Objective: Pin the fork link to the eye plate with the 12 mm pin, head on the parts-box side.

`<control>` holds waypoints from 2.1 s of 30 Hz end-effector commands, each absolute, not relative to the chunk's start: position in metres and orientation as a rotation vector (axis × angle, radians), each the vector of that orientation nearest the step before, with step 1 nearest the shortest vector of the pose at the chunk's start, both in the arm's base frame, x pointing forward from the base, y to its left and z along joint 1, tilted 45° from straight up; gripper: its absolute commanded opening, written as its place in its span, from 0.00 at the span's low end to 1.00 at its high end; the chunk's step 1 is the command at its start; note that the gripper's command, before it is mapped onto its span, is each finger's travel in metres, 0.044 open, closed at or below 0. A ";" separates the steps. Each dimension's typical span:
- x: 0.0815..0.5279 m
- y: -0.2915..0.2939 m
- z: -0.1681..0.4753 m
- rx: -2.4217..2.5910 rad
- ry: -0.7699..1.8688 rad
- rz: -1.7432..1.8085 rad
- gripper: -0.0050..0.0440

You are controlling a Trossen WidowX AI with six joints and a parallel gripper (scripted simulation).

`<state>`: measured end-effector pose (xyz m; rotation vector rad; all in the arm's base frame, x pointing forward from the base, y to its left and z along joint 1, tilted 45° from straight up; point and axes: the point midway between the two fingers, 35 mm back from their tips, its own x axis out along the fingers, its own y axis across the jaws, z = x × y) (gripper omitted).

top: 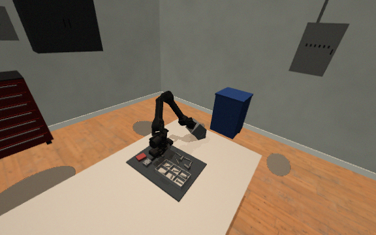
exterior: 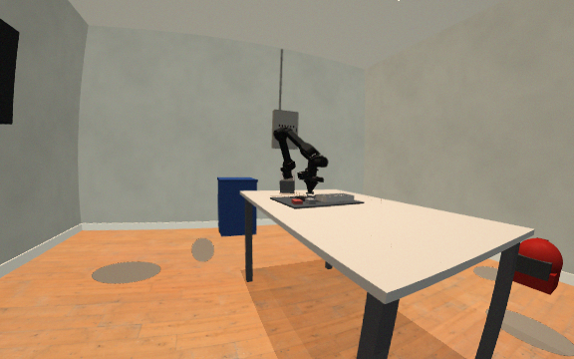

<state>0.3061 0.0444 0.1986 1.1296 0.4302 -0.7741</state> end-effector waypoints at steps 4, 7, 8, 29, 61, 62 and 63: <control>0.312 0.042 0.187 1.118 0.441 -0.783 0.14; 0.313 0.041 0.186 1.118 0.441 -0.783 0.14; 0.315 0.041 0.184 1.118 0.441 -0.783 0.14; 0.324 0.038 0.175 1.118 0.441 -0.783 0.14; 0.324 0.038 0.175 1.118 0.441 -0.783 0.14; 0.324 0.038 0.175 1.118 0.441 -0.783 0.14; 0.324 0.038 0.175 1.118 0.441 -0.783 0.14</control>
